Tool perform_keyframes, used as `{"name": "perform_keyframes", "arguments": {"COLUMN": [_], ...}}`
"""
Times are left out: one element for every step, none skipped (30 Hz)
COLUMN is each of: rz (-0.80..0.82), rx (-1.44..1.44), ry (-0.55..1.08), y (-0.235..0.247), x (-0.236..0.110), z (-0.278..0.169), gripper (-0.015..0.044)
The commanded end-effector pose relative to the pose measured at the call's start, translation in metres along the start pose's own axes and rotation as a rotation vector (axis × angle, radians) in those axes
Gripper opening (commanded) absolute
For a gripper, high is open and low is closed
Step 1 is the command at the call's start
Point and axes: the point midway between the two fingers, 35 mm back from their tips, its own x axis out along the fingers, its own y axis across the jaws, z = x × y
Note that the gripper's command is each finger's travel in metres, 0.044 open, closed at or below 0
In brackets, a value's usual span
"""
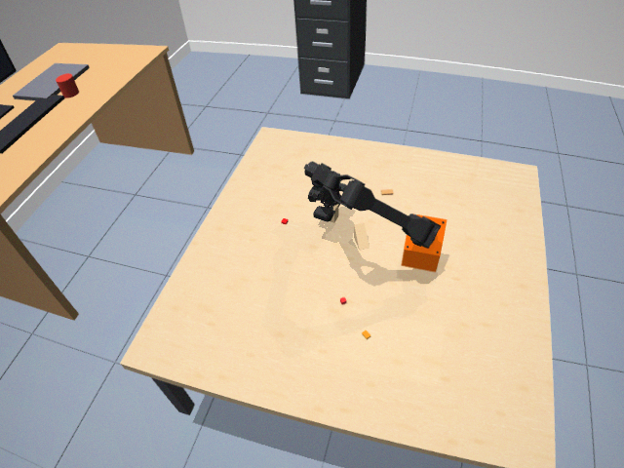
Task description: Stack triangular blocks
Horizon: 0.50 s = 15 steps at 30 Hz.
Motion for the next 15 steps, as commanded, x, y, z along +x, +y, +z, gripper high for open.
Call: {"name": "perform_keyframes", "arguments": {"rz": [-0.004,-0.004,-0.004,-0.005,-0.005,-0.005,-0.005,-0.005,-0.005,-0.005,-0.005,-0.006,-0.006,-0.006,-0.006], "rx": [0.099,0.126,0.151,0.177,0.205,0.230,0.256,0.283,0.308,0.334,0.362,0.387,0.413,0.440,0.465], "ry": [0.000,0.000,0.000,0.000,0.000,0.000,0.000,0.000,0.000,0.000,0.000,0.000,0.000,0.000,0.000], "y": [-0.0002,-0.0001,-0.0001,-0.0001,0.0000,0.0000,0.0001,0.0001,0.0002,0.0002,0.0002,0.0003,0.0003,0.0004,0.0004], "x": [0.0000,0.0000,0.0000,0.0000,0.0000,0.0000,0.0000,0.0000,0.0000,0.0000,0.0000,0.0000,0.0000,0.0000,0.0000], "z": [-0.0001,-0.0001,-0.0001,-0.0001,-0.0001,-0.0001,0.0000,0.0000,0.0000,0.0000,0.0000,0.0000,0.0001,0.0001,0.0001], "gripper": [0.0000,0.0000,0.0000,0.0000,0.0000,0.0000,0.0000,0.0000,0.0000,0.0000,0.0000,0.0000,0.0000,0.0000,0.0000]}}
